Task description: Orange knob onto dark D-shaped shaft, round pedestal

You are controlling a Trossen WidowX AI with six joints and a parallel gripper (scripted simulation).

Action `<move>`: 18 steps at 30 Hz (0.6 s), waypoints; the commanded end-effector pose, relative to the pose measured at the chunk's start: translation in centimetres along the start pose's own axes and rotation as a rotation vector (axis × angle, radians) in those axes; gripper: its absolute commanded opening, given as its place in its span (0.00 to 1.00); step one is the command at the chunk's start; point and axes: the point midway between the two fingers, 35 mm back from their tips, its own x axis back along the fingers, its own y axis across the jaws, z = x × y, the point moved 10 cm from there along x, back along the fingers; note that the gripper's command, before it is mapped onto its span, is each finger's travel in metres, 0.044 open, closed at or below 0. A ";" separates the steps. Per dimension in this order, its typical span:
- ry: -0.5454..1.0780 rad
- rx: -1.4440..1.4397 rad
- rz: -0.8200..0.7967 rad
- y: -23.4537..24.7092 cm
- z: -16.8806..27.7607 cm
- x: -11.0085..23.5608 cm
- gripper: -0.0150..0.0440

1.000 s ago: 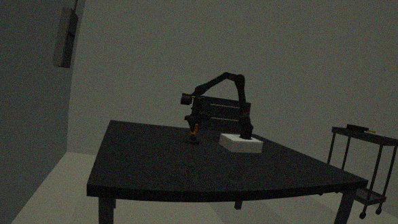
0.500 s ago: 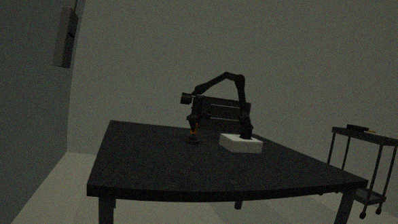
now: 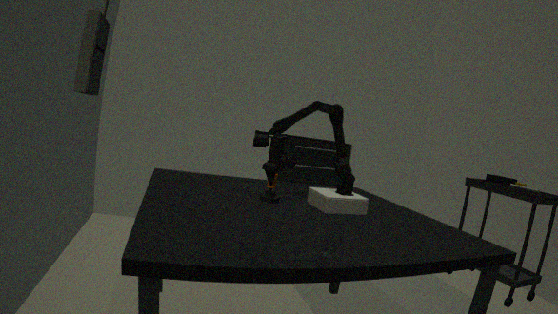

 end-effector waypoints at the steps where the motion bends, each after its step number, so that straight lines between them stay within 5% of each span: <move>1: 0.004 0.005 0.003 0.0 0.0 0.0 0.25; 18: 0.004 0.005 0.003 0.0 0.0 0.4 0.25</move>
